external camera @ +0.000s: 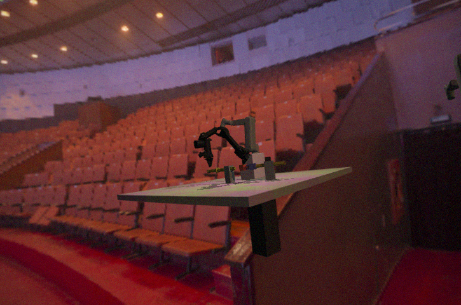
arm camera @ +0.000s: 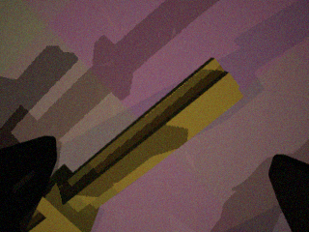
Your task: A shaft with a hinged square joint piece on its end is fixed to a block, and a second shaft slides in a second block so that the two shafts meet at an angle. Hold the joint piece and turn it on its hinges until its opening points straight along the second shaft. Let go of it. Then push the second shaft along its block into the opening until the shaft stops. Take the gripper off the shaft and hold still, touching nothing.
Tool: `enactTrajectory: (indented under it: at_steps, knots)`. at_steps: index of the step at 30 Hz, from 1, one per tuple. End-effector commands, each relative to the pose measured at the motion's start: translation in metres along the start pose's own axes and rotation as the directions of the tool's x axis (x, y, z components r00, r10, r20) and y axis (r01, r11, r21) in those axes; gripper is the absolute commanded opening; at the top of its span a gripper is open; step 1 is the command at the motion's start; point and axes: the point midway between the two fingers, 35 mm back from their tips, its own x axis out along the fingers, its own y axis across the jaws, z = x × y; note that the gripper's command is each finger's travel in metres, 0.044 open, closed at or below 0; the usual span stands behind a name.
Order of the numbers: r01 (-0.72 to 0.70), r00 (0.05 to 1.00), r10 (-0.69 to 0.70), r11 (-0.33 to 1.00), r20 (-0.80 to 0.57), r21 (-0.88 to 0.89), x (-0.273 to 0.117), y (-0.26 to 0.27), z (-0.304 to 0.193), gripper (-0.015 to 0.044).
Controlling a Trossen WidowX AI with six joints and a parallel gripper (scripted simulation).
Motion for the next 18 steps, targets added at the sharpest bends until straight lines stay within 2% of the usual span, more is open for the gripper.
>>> enactTrajectory:
  at_steps: [1, 9, 18]
  knots:
    - [0.018, 1.000, -0.016, 0.986, -0.012, 0.165, 0.010, 0.001, 0.000, 0.0440]
    - [0.041, 0.999, -0.032, 0.904, -0.028, 0.425, 0.022, 0.001, 0.001, 0.0440]
    - [0.068, 0.998, -0.049, 0.736, -0.047, 0.674, 0.037, 0.001, 0.001, 0.0440]
